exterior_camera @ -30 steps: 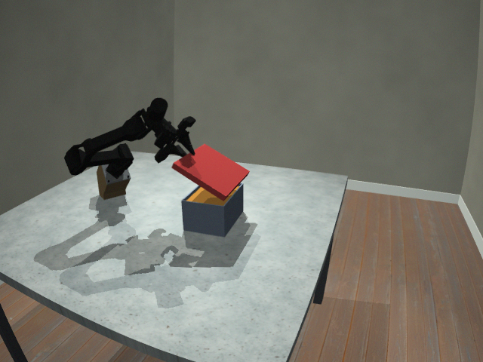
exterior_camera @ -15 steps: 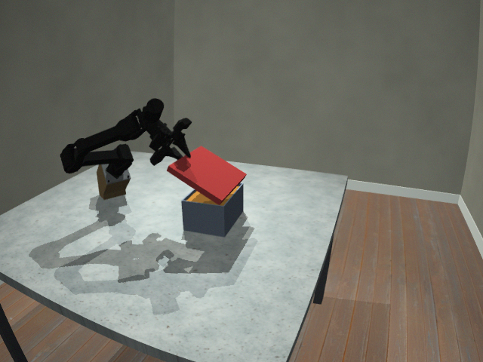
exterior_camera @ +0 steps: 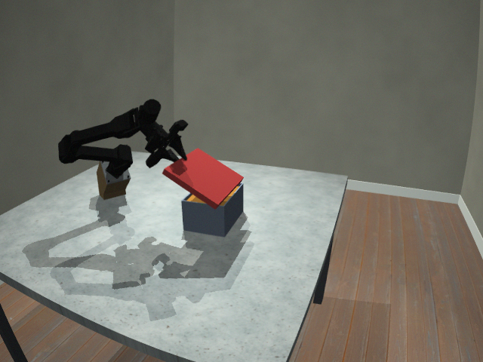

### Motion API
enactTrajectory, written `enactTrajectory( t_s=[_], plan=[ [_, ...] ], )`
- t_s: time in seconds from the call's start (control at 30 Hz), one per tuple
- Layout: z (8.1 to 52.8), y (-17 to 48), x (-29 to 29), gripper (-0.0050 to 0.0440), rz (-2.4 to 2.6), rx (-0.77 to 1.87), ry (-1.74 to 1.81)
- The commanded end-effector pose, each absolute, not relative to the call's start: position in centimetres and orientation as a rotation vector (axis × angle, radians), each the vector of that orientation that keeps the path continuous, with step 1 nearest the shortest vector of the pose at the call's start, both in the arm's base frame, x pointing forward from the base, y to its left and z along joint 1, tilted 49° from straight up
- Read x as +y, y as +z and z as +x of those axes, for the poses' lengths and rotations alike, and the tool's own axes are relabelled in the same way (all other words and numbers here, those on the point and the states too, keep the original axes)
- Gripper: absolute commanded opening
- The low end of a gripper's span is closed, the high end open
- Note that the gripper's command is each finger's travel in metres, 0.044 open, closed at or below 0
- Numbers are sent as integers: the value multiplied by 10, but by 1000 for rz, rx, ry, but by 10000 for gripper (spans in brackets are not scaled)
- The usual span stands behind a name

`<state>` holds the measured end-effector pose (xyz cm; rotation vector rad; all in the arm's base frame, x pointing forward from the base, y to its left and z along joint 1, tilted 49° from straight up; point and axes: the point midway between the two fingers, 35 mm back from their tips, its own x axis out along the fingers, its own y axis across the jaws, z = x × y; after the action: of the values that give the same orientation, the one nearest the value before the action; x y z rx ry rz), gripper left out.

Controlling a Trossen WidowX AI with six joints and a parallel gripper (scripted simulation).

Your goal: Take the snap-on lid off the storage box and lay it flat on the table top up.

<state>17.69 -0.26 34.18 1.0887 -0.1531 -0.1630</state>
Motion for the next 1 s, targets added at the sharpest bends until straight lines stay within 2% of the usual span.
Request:
enactTrajectory(
  t_s=[0.0,0.97],
  plan=[
    [174,350,-11,-50,1108,-156,-146],
    [175,365,-9,-50,1126,-83,2]
  ],
)
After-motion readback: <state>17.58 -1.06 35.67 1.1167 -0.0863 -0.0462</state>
